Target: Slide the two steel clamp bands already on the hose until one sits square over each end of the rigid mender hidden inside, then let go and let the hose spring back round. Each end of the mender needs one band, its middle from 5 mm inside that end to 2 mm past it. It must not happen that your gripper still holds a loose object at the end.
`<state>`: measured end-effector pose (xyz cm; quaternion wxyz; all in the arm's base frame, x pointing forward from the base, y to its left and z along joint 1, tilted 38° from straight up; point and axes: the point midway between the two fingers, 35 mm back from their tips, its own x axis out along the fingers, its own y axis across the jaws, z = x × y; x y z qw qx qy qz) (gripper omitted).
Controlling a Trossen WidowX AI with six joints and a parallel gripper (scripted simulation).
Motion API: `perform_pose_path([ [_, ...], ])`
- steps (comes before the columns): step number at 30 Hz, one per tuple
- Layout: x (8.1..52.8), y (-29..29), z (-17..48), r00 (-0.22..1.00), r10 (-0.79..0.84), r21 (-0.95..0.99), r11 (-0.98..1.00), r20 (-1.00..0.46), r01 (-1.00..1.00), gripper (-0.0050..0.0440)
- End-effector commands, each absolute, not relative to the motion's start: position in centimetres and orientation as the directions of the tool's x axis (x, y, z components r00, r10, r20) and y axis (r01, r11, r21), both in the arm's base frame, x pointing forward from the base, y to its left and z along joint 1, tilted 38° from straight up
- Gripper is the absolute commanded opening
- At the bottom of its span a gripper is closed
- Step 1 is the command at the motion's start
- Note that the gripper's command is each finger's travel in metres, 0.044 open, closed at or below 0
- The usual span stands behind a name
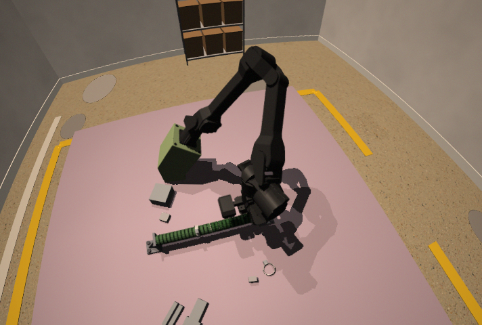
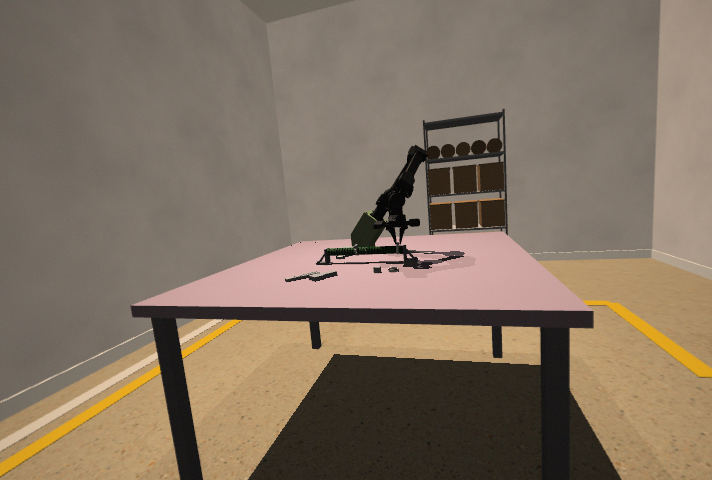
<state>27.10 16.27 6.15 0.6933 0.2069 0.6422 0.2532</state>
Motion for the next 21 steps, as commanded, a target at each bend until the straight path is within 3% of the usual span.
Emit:
perform_pose_path([
  [1,27.14,16.26,6.22,0.049,0.617,0.612,0.786,-0.785,-0.086,0.0043],
  [7,27.14,16.25,6.20,0.049,0.617,0.612,0.786,-0.785,-0.086,0.0000],
  [21,27.21,15.34,5.44,0.047,0.617,0.612,0.786,-0.786,-0.085,0.0000],
])
